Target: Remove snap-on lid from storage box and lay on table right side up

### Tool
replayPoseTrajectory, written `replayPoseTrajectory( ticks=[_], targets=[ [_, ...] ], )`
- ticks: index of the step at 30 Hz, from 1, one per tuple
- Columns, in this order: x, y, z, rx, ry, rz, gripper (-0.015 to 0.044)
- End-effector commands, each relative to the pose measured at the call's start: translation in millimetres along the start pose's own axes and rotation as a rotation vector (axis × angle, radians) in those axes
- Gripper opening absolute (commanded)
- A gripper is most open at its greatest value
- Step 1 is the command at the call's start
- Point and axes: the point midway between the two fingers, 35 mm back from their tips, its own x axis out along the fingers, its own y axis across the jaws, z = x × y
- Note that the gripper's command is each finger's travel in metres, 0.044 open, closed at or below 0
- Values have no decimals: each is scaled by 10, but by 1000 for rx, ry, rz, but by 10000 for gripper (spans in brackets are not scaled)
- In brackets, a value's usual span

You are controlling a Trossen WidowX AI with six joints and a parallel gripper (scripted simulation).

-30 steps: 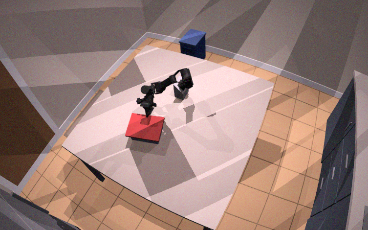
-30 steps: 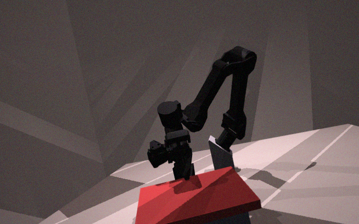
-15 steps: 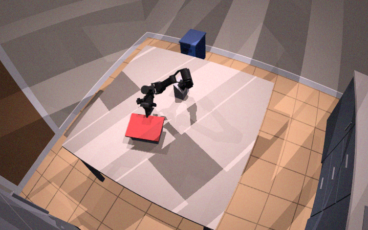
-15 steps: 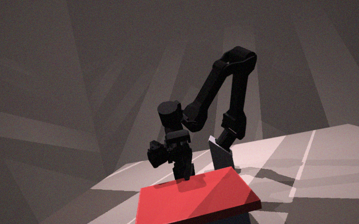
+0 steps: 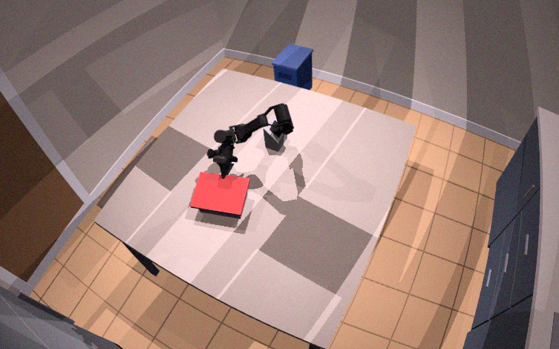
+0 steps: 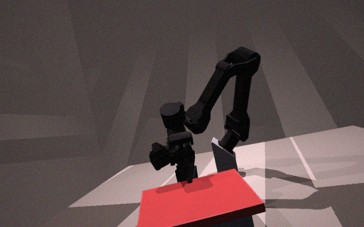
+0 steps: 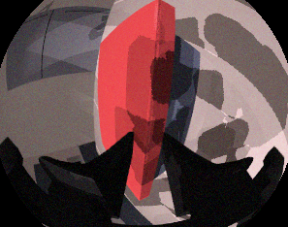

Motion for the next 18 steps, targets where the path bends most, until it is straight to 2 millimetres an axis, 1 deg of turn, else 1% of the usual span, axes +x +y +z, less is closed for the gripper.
replayPoseTrajectory(
  ticks=[1,18],
  targets=[
    [-4,4,0,1,-1,0,0],
    [-125,193,2,0,-4,-1,0]
  ],
)
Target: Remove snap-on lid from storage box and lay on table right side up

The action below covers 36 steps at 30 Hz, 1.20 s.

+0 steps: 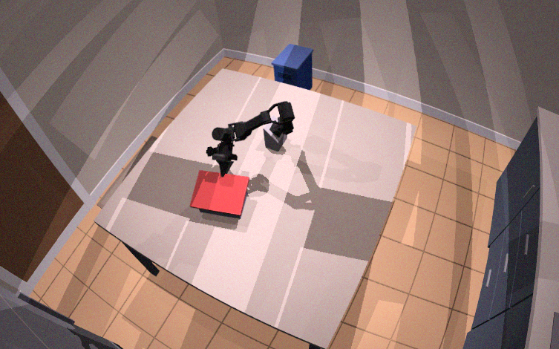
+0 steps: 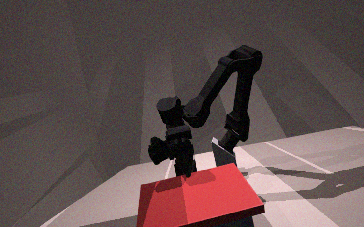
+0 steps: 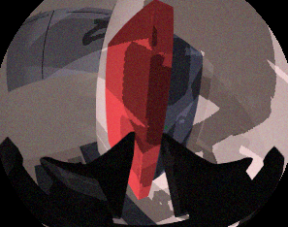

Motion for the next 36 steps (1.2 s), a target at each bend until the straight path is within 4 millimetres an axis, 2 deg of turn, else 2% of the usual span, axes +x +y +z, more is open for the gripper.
replayPoseTrajectory(
  ticks=[1,36],
  targets=[
    [-32,76,1,-8,2,4,0],
    [-162,568,-1,-9,1,4,0]
  ],
)
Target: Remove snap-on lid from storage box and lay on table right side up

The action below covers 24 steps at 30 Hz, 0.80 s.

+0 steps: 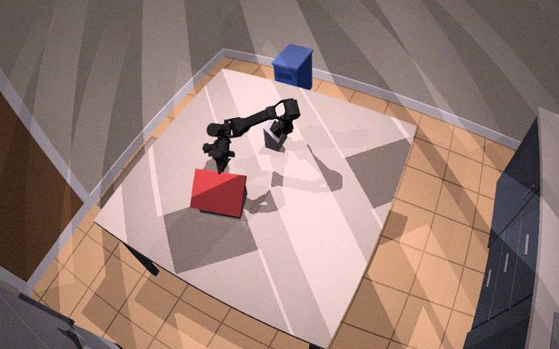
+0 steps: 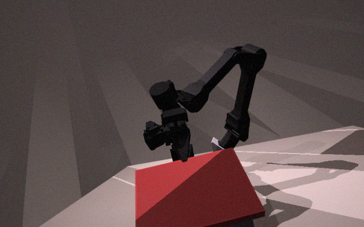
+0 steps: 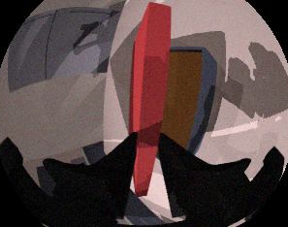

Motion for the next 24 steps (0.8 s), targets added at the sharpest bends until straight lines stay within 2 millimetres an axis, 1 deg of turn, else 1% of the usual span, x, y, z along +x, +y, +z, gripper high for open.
replayPoseTrajectory(
  ticks=[1,24],
  targets=[
    [-16,108,-10,-15,3,6,0],
    [-197,349,-11,-16,2,6,0]
  ],
)
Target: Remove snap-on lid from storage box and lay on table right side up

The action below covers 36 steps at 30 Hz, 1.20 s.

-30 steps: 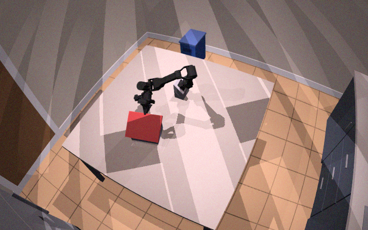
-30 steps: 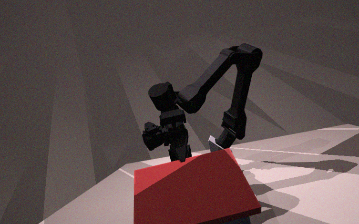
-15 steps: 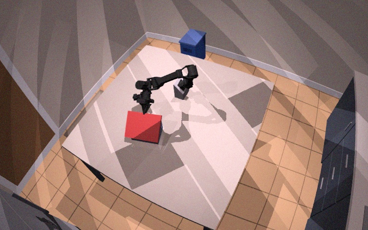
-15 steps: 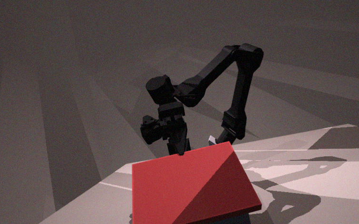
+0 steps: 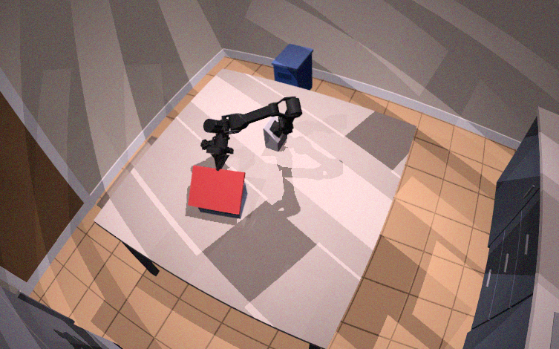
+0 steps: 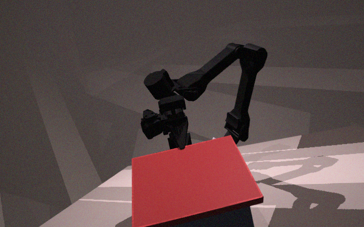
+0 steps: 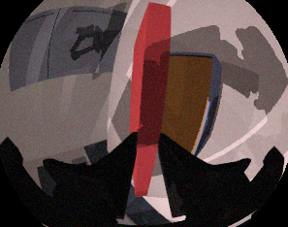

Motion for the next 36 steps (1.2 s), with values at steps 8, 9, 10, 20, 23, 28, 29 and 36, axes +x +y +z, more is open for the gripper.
replayPoseTrajectory(
  ticks=[8,9,10,20,23,28,29,36],
  targets=[
    [-113,151,-4,-13,2,8,0],
    [-121,161,-4,-13,2,8,0],
    [-130,171,-4,-13,2,8,0],
    [-214,269,-4,-13,1,7,0],
    [-240,299,-5,-13,1,7,0],
    [-282,348,-5,-13,1,7,0],
    [-291,358,-5,-13,1,7,0],
    [-345,421,-5,-13,1,7,0]
  ],
)
